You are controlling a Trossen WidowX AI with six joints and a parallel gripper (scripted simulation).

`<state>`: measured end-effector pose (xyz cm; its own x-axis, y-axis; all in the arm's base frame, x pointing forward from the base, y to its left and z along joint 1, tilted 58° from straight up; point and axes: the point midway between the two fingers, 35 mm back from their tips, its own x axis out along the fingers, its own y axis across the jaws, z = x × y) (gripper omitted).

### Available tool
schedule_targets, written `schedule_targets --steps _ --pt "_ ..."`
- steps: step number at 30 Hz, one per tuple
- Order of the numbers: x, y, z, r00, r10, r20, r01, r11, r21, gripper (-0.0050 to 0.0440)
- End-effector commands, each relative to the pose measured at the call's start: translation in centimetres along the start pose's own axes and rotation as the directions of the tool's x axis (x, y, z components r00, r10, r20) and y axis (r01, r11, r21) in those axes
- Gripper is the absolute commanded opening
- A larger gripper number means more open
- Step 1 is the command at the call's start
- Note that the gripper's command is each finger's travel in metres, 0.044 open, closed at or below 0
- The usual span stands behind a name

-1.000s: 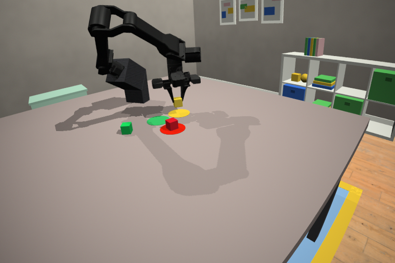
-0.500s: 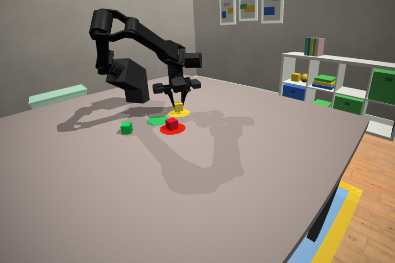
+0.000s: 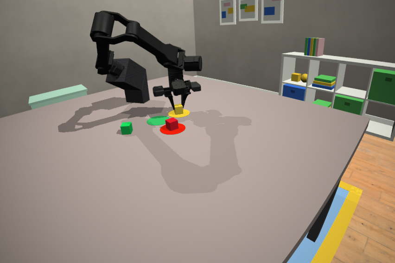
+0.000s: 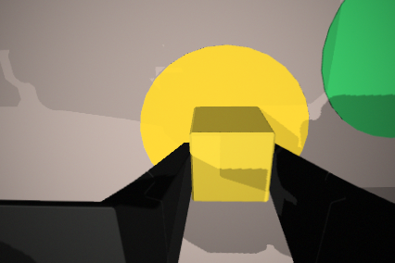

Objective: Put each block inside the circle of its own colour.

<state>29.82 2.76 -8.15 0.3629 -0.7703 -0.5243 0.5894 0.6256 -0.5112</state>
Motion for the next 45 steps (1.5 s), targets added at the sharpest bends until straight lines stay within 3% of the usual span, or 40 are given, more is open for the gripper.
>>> schedule_targets --steps 1,6,10,23,26,31,35,45 --pt "-0.3 0.2 0.3 1.000 0.008 0.004 -0.009 1.000 0.011 0.0105" --pt "-0.3 0.2 0.3 1.000 0.008 0.004 -0.009 1.000 0.011 0.0105" --pt "-0.3 0.2 0.3 1.000 0.008 0.004 -0.009 1.000 0.011 0.0195" --pt "-0.3 0.2 0.3 1.000 0.008 0.004 -0.009 1.000 0.011 0.0195" --pt "-0.8 0.2 1.3 0.999 0.036 -0.032 -0.036 0.999 0.002 0.0195" --pt "-4.9 1.3 1.2 0.997 0.063 -0.032 -0.062 0.997 0.034 0.0195" --pt "-5.6 0.9 0.7 0.999 0.040 -0.036 -0.040 0.999 0.005 0.0195" --pt "-10.9 0.4 0.4 1.000 0.019 -0.002 -0.019 1.000 0.021 0.0195"
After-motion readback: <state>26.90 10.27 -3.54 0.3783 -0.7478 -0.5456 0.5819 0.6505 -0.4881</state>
